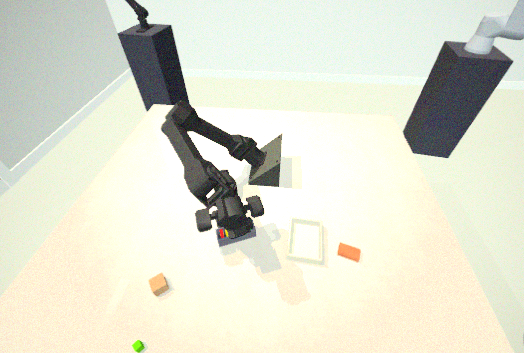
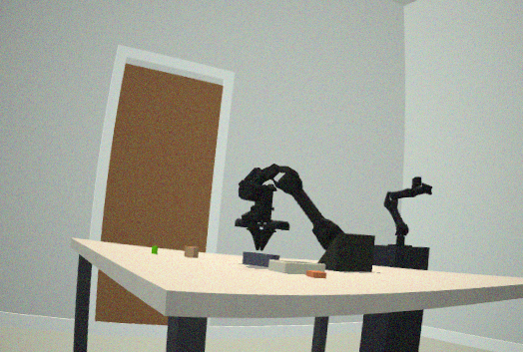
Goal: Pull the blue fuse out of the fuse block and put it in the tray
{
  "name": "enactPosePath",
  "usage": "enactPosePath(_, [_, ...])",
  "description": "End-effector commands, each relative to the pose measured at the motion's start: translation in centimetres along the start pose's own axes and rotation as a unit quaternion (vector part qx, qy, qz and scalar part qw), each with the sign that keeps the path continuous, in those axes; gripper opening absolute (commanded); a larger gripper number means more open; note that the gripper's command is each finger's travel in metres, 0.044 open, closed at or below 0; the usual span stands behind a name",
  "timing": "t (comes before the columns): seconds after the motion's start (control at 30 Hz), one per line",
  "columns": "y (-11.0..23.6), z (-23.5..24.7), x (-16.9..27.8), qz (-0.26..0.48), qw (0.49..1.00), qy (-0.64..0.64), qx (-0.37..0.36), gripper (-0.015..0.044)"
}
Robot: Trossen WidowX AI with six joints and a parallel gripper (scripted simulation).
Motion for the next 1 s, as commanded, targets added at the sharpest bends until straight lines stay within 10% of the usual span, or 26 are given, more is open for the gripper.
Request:
enactPosePath(0.0, [-0.4, 0.0, 0.1, 0.0, 1.0, 0.002, 0.003, 0.0061])
enactPosePath(0.97, [-1.6, 0.0, 0.1, 0.001, 1.0, 0.001, 0.003, 0.0061])
Point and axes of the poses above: the point midway between the two fingers, 35 mm back from their tips, its own y axis back along the fingers, its own z axis across the jaws, x = y × z, the point moved 7 cm from there along y, back along the fingers, and after that the axes turned 3 degrees about -y, right-handed, at the moved point
